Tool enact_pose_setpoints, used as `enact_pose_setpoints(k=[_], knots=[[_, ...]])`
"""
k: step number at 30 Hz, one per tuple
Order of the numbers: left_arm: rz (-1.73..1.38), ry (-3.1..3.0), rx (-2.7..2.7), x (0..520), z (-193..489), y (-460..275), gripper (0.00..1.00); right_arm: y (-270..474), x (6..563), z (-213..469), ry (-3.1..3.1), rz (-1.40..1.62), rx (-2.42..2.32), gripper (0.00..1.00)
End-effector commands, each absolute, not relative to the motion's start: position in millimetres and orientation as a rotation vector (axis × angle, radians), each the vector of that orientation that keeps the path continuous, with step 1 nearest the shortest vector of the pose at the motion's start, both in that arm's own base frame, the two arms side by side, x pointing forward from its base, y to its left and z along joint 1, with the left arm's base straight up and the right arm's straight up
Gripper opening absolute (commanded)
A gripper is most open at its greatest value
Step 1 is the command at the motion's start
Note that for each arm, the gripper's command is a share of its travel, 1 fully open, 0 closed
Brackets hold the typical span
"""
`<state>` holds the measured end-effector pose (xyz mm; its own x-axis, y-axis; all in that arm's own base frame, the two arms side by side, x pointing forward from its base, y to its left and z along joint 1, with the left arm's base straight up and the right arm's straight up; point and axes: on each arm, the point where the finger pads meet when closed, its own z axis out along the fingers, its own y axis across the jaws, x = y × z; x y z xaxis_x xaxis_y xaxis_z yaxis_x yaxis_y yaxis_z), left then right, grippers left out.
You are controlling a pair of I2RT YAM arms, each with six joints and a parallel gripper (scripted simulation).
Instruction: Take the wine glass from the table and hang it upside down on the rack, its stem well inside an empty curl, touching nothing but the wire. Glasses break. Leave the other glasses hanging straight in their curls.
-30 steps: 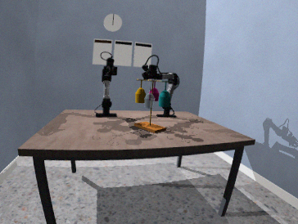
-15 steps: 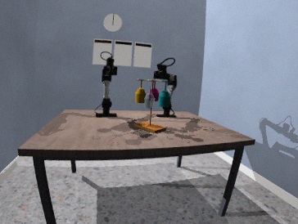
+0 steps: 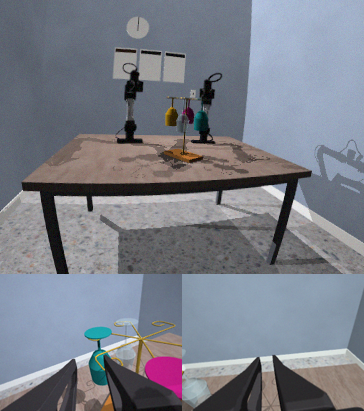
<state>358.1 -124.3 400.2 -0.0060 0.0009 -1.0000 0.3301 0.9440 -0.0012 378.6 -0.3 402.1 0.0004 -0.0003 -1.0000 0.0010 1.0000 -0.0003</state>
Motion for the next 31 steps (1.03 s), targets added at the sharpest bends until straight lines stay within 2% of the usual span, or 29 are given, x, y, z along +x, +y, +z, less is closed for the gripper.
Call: enact_pose_setpoints(k=[1,14,31], knots=[[-0.231,1.6,0.253,366.4,386.3,-111.9,0.35,4.3,378.5,411.9,1.55,0.014,-0.011,0.16],[-0.024,1.56,0.027,382.4,408.3,-13.6,0.35,4.5,372.9,424.2,1.517,0.021,-0.006,0.16],[0.011,1.578,-0.012,380.8,401.5,3.5,0.35,3.4,371.2,426.7,1.51,0.014,-0.009,0.16]])
